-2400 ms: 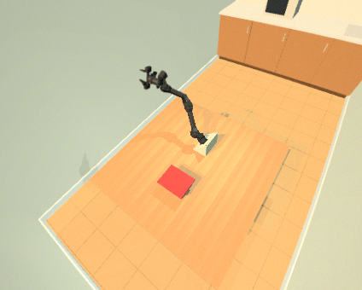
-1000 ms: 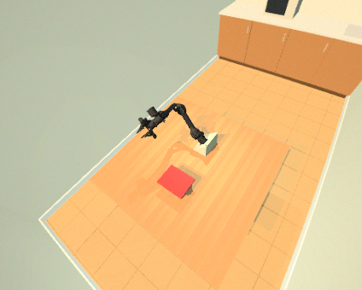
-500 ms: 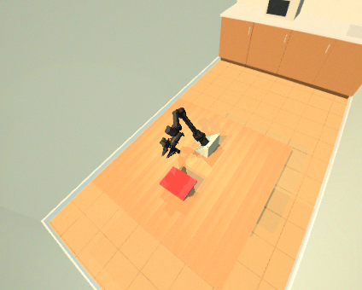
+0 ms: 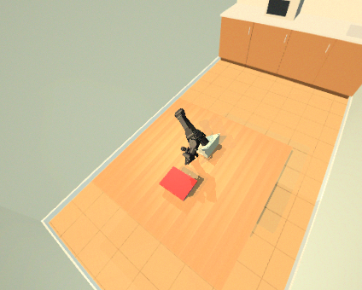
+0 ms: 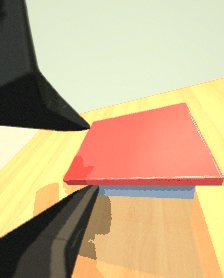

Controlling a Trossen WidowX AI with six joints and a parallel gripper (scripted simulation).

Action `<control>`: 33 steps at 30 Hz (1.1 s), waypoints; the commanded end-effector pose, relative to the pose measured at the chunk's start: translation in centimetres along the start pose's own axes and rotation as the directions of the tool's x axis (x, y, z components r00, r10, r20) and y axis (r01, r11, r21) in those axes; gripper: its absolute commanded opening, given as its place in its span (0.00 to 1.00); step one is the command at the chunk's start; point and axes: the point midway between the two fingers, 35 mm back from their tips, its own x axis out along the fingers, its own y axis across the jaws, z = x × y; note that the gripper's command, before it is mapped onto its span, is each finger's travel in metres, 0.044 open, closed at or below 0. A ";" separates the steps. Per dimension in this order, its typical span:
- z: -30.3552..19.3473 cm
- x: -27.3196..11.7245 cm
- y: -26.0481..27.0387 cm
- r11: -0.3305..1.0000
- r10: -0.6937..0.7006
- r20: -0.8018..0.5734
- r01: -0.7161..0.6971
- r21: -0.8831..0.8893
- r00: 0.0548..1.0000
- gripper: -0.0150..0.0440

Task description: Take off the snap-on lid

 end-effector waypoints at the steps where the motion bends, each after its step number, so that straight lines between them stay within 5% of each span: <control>1: 0.1 -0.1 0.2 1.000 0.004 0.001 -0.004 0.008 1.000 0.65; 13: 0.0 3.6 -4.7 1.000 0.005 0.012 -0.005 0.003 1.000 0.65; 33: -0.2 5.9 -4.5 1.000 -0.002 0.008 0.002 0.005 1.000 0.65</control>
